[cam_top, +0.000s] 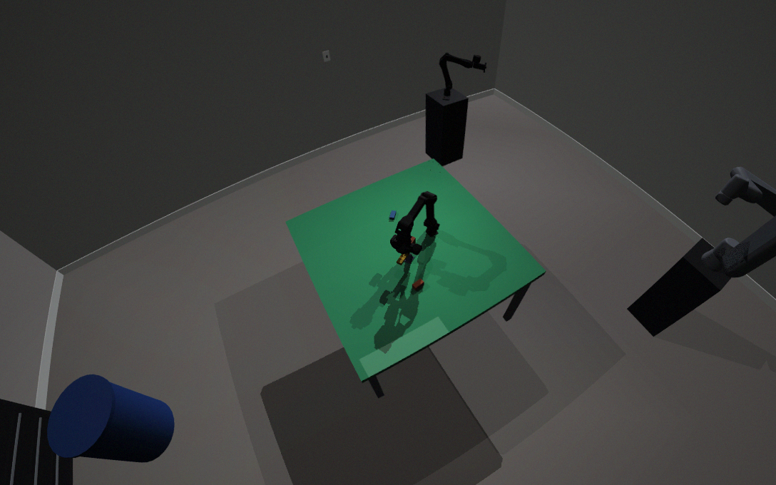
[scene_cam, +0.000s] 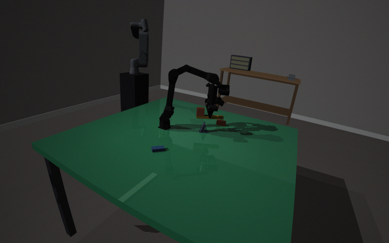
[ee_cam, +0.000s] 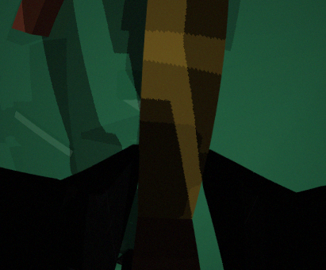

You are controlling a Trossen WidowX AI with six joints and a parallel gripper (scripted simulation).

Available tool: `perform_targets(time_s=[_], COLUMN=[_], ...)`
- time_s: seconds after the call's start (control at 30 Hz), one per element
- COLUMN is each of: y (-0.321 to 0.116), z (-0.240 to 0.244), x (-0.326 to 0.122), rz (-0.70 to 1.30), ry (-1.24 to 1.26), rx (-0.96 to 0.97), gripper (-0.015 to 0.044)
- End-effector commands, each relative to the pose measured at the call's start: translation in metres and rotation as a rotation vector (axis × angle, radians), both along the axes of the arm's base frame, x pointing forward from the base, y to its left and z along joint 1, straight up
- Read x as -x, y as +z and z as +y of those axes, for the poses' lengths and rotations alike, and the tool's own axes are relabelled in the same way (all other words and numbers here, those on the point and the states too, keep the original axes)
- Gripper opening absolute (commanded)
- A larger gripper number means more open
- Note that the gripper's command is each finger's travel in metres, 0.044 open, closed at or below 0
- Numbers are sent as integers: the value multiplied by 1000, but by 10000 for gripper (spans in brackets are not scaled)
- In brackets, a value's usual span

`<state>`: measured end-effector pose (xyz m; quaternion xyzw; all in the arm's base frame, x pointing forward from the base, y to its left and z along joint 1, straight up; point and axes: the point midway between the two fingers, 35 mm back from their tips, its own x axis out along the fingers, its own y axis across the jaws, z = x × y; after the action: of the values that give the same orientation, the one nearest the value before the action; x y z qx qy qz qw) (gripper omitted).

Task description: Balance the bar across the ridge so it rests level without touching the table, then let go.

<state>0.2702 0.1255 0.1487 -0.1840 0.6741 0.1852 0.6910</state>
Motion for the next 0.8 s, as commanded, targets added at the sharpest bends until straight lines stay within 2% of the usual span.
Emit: perform_targets(time_s=[0.0, 0.77], y=[-6, -29], z=[1, 1], x=[0, 1], rz=[1, 1], ry=[3, 4], rx=[-2, -2], gripper=[0, 0])
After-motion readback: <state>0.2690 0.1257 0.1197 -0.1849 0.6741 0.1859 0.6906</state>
